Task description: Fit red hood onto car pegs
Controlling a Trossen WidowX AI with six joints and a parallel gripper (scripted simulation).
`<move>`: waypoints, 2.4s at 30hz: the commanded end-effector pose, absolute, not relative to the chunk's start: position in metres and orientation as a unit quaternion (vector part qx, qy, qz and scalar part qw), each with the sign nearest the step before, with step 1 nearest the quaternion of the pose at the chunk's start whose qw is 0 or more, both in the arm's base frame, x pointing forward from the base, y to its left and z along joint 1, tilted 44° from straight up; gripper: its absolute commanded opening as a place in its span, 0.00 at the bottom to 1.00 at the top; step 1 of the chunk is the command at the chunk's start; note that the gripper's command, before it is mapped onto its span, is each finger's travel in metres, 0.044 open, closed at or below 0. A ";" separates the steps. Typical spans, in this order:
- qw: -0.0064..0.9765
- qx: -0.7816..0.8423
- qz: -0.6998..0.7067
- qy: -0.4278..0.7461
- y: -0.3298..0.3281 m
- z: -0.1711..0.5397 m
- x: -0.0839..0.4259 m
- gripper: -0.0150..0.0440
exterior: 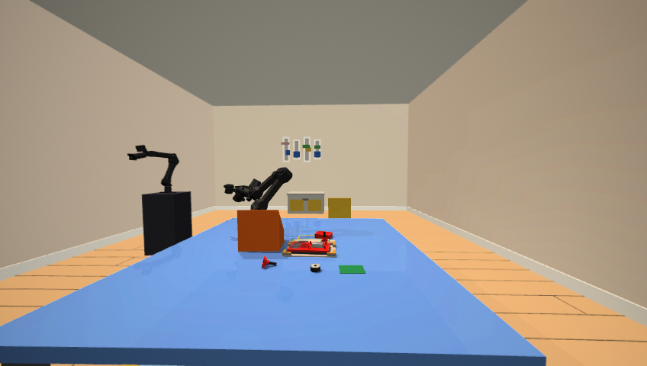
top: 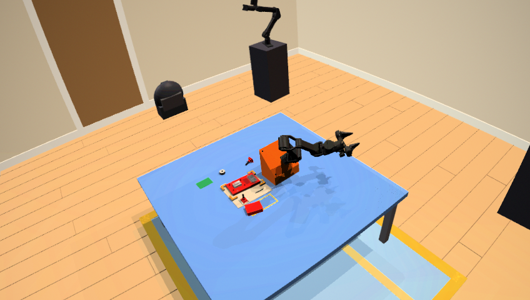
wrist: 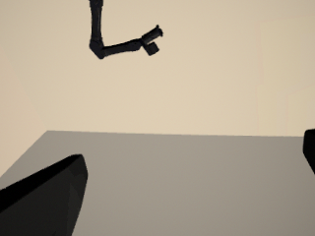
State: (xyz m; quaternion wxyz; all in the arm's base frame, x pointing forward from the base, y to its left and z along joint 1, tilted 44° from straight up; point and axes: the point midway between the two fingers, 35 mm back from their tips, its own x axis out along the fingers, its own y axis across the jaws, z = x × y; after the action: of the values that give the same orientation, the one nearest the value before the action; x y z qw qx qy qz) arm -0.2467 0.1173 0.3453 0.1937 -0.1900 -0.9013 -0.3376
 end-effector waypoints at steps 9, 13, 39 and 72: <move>0.121 -0.255 -0.403 -0.871 0.161 0.345 -0.240 1.00; 0.065 -0.303 -0.434 -0.846 0.196 0.343 -0.226 1.00; -0.353 -0.519 -0.470 -0.620 0.361 0.314 -0.006 1.00; -0.718 -0.392 -0.350 -0.457 0.306 0.239 0.272 1.00</move>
State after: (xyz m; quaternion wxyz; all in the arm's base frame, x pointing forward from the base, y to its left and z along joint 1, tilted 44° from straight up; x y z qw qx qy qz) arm 0.2504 0.3192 0.2527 -0.7012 -0.4015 -0.4503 -0.3799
